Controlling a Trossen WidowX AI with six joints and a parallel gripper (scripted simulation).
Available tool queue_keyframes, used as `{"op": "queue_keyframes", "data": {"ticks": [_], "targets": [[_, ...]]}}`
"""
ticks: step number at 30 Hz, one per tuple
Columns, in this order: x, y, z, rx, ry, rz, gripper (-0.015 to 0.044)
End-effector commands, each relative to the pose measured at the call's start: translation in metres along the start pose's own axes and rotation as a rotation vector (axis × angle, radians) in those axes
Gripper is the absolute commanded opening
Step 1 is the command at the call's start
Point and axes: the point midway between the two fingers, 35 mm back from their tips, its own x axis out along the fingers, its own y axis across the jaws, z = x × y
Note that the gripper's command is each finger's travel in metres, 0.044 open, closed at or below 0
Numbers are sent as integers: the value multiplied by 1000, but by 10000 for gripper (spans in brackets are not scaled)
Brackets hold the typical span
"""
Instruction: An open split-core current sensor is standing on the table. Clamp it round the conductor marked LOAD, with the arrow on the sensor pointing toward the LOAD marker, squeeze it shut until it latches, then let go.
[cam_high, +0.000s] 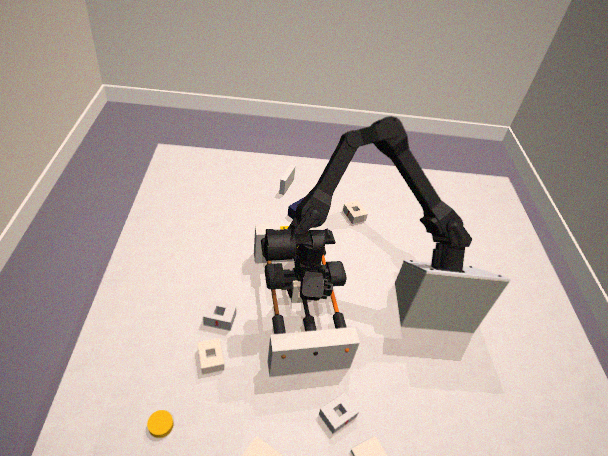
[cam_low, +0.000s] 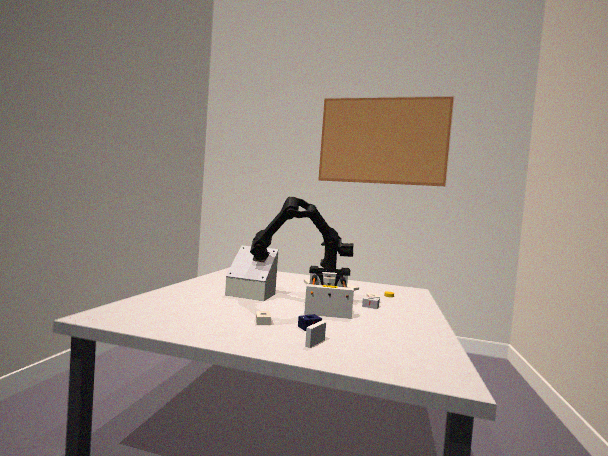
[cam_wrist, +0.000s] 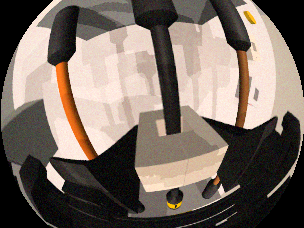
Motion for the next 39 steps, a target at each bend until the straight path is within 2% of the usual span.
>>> {"op": "queue_keyframes", "data": {"ticks": [1, 8, 18, 39], "targets": [[1, 2, 0, -5, 2, 1, 0], [6, 2, 0, -4, 1, 1, 0], [2, 1, 0, -1, 0, -1, 263], [2, 1, 0, -1, 0, -1, 264]]}}
